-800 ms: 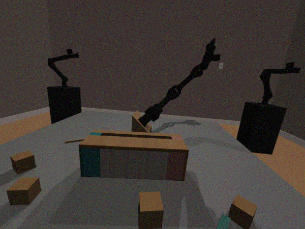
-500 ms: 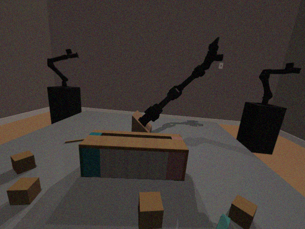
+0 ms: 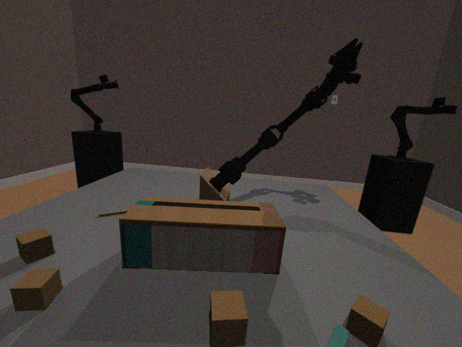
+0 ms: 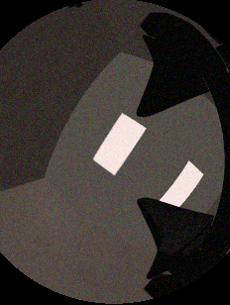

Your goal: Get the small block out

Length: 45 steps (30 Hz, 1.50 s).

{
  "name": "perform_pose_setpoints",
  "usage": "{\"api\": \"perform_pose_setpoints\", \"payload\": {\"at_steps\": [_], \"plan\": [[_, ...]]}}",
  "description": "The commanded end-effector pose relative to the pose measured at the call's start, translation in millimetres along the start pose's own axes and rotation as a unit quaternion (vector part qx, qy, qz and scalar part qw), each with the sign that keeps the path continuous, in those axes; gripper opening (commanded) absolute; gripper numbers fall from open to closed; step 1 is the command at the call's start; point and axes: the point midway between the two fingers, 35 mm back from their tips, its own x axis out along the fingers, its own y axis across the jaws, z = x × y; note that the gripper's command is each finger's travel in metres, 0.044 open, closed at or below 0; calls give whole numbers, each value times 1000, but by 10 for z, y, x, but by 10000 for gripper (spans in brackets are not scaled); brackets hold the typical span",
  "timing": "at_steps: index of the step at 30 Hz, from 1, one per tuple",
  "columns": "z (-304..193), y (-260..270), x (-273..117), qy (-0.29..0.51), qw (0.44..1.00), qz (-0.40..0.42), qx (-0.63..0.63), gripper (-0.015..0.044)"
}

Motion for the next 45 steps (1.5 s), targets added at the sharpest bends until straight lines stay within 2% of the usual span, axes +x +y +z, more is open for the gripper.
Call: {"api": "perform_pose_setpoints", "payload": {"at_steps": [1,9,16,20,23,33,39,45], "plan": [[297,659,219,-42,995,76,-48,400],[670,1823,358,-116,963,207,-124,400],[848,2903,243,-183,911,329,-171,400],[780,3094,210,-159,909,356,-148,400],[803,3594,69,-186,876,415,-161,400],[770,4932,-647,-278,745,581,-173,400],[660,5633,-1347,-334,634,682,-143,400],[520,6099,-2152,-378,511,768,-78,400]]}}
